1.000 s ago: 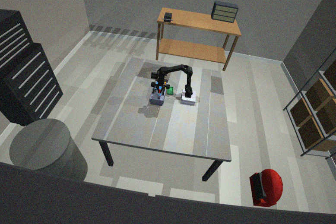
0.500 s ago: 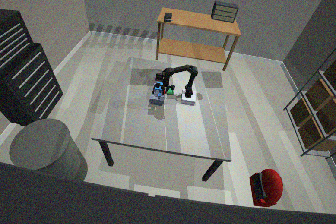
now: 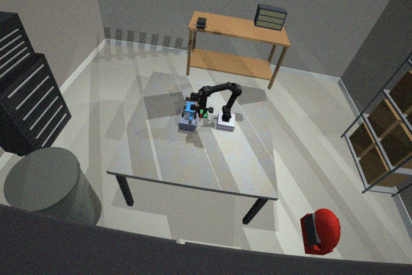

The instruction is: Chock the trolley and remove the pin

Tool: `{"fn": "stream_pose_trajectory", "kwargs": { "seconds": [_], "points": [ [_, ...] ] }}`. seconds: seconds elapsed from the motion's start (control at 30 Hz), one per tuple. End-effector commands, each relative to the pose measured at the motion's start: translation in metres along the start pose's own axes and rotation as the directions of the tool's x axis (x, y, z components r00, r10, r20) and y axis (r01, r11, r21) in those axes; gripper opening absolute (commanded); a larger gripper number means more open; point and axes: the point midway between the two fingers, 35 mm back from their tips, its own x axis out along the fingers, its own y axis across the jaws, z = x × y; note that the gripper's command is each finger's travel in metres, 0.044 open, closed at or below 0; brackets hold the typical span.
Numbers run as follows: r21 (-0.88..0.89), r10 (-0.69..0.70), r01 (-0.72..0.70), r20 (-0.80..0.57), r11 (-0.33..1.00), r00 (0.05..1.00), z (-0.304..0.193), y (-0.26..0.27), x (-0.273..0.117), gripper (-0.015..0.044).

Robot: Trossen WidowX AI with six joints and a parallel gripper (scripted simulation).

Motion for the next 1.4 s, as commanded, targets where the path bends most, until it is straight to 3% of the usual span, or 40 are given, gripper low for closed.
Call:
{"fn": "stream_pose_trajectory", "kwargs": {
  "seconds": [0.0,1.37],
  "points": [
    [0.004,-0.002,0.002,-0.001,1.000,1.000,0.011,0.000,-0.001,0.0000],
    [0.005,-0.003,0.003,0.016,1.000,1.000,0.171,0.001,-0.023,0.0000]
  ]
}}
